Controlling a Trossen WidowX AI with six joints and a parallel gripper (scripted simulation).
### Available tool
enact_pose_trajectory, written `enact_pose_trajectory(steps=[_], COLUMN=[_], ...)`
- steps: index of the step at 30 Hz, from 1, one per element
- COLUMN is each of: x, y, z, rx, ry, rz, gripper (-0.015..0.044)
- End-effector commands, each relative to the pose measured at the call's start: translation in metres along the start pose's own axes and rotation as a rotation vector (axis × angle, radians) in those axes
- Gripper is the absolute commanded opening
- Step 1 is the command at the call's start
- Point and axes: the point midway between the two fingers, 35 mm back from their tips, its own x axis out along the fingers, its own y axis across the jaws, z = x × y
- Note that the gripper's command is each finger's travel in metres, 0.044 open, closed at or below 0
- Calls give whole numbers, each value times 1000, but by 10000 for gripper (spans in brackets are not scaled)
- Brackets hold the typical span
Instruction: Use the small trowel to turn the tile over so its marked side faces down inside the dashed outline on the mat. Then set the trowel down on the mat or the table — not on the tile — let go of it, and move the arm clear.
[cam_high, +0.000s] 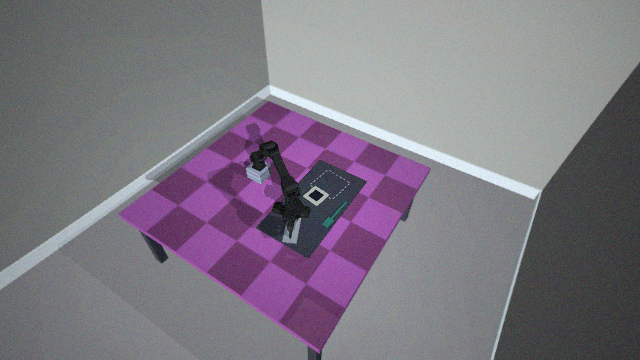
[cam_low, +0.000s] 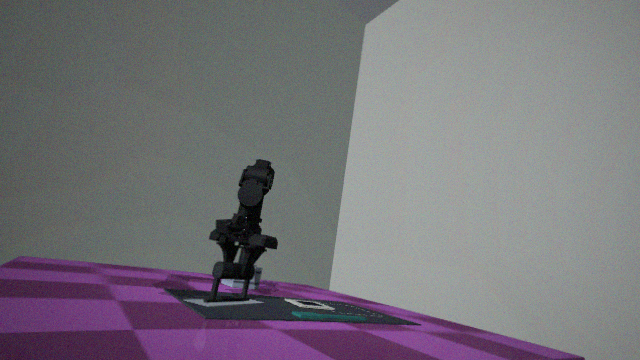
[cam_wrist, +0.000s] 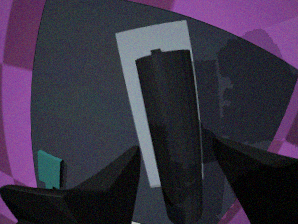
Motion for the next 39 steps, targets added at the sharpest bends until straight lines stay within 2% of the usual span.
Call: enact_pose_trajectory(steps=[1,3,7,17,39], x=[0,-2,-42,-45,-45], y=[0,0,-2,-2,-1], z=[0,0,-2,-3,-1], rx=[3,4,24,2,-757], ry=[2,2,2,2,2], rz=[1,1,1,1,1], gripper=[270,270,270,270,270])
